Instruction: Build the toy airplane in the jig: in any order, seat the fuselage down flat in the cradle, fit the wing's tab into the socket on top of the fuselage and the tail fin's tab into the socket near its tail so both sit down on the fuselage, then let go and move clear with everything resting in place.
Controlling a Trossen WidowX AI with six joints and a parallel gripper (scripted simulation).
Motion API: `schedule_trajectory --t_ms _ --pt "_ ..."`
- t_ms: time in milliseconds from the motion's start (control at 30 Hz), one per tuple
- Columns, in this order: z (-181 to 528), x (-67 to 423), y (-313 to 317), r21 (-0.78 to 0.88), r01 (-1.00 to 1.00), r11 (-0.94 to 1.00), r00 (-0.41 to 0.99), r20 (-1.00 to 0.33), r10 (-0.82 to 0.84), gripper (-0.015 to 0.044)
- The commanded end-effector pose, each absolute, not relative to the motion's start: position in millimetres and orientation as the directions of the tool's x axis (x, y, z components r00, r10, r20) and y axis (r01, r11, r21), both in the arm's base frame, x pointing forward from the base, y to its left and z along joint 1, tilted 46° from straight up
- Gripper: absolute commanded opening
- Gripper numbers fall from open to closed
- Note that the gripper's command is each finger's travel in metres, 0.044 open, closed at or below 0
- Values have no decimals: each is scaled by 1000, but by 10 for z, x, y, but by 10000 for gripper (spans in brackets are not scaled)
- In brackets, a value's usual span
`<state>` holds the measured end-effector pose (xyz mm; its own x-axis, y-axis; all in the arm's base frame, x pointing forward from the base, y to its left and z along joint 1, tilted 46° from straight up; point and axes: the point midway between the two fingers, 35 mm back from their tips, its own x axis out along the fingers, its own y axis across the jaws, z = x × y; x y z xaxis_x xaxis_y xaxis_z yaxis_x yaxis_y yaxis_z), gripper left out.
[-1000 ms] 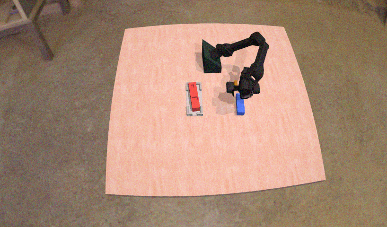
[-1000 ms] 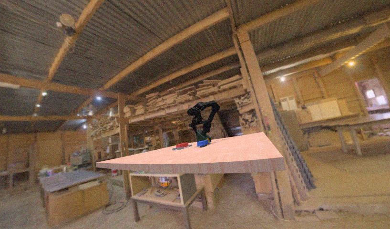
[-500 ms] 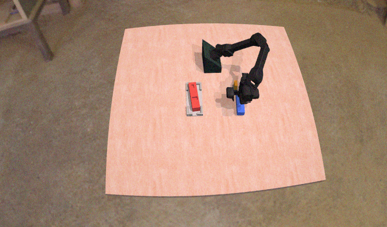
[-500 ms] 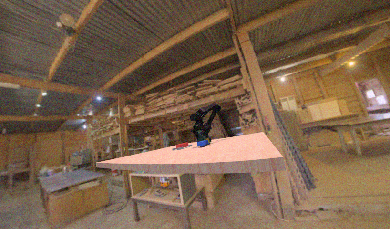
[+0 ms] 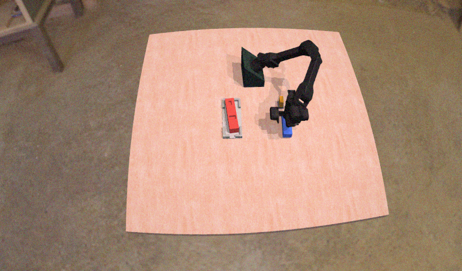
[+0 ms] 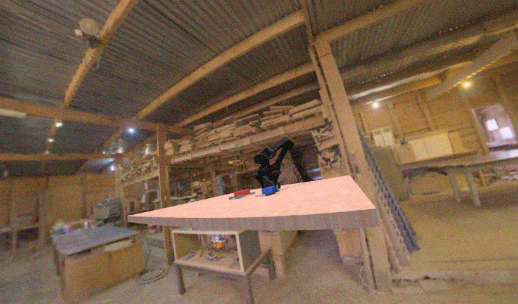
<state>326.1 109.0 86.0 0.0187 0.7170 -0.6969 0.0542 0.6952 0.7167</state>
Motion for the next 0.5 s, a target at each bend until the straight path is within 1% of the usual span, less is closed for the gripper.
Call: schedule_trajectory --t_ms 0,433,467 --pt "797 3248 1145 718 64 693 15 -695 719 440" --pt "675 3242 1278 720 64 691 15 -693 721 440" --pt "675 3242 1278 720 64 691 15 -693 721 414"
